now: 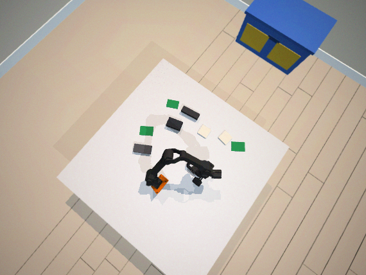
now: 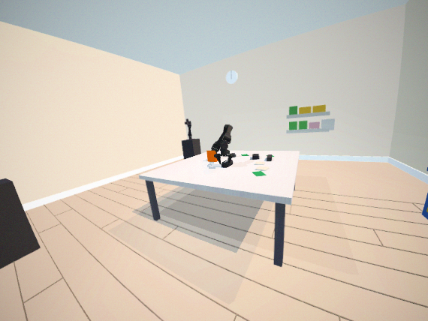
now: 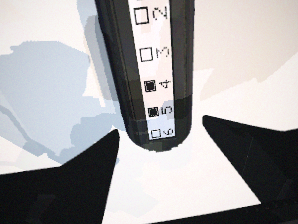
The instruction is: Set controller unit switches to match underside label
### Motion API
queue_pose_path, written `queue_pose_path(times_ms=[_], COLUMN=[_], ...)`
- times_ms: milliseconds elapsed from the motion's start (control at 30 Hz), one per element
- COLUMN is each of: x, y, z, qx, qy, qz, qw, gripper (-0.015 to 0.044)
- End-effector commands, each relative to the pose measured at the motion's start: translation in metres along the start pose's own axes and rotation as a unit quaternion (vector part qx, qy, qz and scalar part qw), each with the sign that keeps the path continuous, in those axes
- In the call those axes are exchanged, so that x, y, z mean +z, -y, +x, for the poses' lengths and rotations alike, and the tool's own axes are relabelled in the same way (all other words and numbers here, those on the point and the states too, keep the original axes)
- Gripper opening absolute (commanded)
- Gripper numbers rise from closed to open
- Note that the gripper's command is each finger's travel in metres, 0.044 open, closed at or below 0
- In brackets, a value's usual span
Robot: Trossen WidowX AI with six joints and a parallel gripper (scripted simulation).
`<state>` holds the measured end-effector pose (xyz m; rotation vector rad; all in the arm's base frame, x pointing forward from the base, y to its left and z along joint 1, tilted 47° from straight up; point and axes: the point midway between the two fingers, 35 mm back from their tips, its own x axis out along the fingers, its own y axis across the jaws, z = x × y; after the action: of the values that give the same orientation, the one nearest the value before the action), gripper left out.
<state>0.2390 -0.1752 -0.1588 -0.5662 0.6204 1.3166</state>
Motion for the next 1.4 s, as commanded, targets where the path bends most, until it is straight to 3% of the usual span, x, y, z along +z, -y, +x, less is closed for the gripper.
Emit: queue_pose_path(times_ms=[0, 233, 1367], x=[0.001, 0.001, 0.005], y=[-0.002, -0.002, -0.002], z=[0.005, 0.005, -0.009], qx=[0.001, 0.001, 0.001], qy=[0.005, 0.005, 0.005], qz=[0.005, 0.005, 0.006], qw=[1.000, 1.000, 1.000], gripper=[0.0388, 0.0326, 0.0335])
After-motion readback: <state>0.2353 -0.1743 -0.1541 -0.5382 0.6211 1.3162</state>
